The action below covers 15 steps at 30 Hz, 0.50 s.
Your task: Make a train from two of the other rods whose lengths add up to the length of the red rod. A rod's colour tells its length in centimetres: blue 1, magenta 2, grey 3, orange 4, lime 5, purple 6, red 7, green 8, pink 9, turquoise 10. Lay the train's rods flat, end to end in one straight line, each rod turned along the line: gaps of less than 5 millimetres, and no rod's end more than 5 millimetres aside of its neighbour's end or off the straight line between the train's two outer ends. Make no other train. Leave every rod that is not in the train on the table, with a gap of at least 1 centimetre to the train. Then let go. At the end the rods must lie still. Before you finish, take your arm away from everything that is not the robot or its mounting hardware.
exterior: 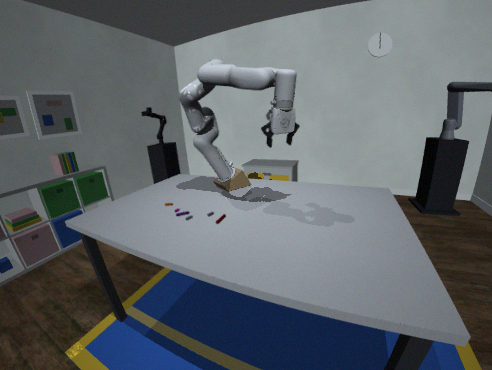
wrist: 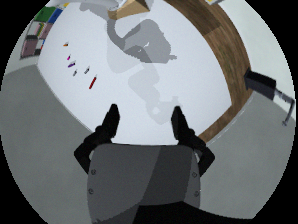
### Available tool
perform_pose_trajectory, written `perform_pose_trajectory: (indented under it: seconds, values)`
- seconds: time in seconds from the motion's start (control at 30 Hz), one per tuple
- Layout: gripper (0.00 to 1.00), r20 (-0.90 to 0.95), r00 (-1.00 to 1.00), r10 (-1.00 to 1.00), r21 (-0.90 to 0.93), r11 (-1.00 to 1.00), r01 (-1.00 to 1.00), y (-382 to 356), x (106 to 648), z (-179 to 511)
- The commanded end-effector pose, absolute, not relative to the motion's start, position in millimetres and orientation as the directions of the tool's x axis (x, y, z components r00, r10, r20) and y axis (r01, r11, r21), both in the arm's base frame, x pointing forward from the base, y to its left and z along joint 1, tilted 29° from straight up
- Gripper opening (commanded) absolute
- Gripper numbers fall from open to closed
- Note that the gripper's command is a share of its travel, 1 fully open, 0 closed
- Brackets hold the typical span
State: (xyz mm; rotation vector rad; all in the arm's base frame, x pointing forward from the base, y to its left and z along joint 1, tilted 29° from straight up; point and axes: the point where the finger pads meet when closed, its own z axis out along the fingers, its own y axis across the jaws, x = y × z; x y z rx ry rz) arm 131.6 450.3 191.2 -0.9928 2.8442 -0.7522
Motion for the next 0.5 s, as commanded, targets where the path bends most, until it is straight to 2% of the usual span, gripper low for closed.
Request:
perform_pose_trajectory:
  seconds: [0.0, 0.47]
  values:
    - [1.00, 0.099, -0.830, -0.550, -0.416, 0.735, -0.536, 438, 169, 196]
    - [1.00, 0.041, -0.914, -0.404, -0.329, 0.858, -0.394, 384, 256, 204]
